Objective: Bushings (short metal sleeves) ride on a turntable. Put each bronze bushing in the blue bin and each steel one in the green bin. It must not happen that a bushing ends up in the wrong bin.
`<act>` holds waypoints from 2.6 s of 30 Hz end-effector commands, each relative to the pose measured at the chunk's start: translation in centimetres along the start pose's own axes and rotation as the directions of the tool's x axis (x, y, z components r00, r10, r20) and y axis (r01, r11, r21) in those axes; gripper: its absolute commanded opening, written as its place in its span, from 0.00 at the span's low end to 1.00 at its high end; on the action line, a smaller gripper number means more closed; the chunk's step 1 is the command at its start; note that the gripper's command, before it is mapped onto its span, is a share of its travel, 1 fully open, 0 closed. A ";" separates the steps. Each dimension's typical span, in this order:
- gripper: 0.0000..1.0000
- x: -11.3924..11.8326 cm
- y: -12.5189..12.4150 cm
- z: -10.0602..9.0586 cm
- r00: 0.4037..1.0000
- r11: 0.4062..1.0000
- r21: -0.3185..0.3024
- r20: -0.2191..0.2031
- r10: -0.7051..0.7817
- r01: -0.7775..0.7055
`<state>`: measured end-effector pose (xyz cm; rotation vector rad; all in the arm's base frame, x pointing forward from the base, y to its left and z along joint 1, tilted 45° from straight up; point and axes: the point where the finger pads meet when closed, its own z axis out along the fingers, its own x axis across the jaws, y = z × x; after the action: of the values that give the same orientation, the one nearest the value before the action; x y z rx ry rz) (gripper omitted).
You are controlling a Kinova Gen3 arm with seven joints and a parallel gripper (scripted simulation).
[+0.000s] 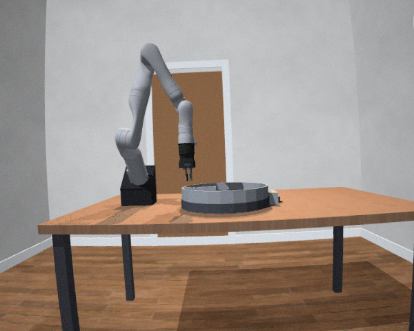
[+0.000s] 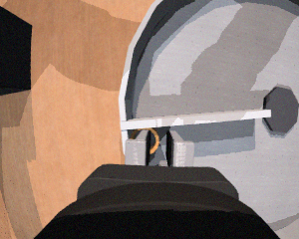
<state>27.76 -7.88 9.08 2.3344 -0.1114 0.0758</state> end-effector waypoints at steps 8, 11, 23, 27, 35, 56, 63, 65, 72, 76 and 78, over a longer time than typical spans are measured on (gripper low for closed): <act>0.40 -0.3 0.7 -0.2 1.000 1.000 0.023 0.009 0.019 -0.019; 0.40 -0.3 0.7 0.1 1.000 1.000 0.021 0.009 0.018 -0.019; 0.40 -0.3 0.7 2.5 1.000 1.000 0.021 0.009 0.019 -0.019; 0.40 -0.3 0.7 2.8 1.000 1.000 0.021 0.009 0.019 -0.019; 0.40 -0.3 0.7 4.2 1.000 1.000 0.021 0.009 0.019 -0.019; 0.40 -0.3 0.6 5.1 1.000 1.000 0.022 0.008 0.018 -0.019; 0.40 -0.4 0.6 5.6 1.000 1.000 0.022 0.009 0.018 -0.019; 0.40 -0.4 0.6 5.7 1.000 1.000 0.022 0.009 0.019 -0.019; 0.40 -0.4 0.6 6.2 1.000 1.000 0.021 0.009 0.019 -0.019; 0.40 -0.4 0.6 6.8 1.000 1.000 0.021 0.009 0.019 -0.019; 0.40 -0.4 0.6 6.9 1.000 1.000 0.021 0.009 0.019 -0.019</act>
<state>27.57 -13.00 4.79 2.3577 -0.1316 0.0813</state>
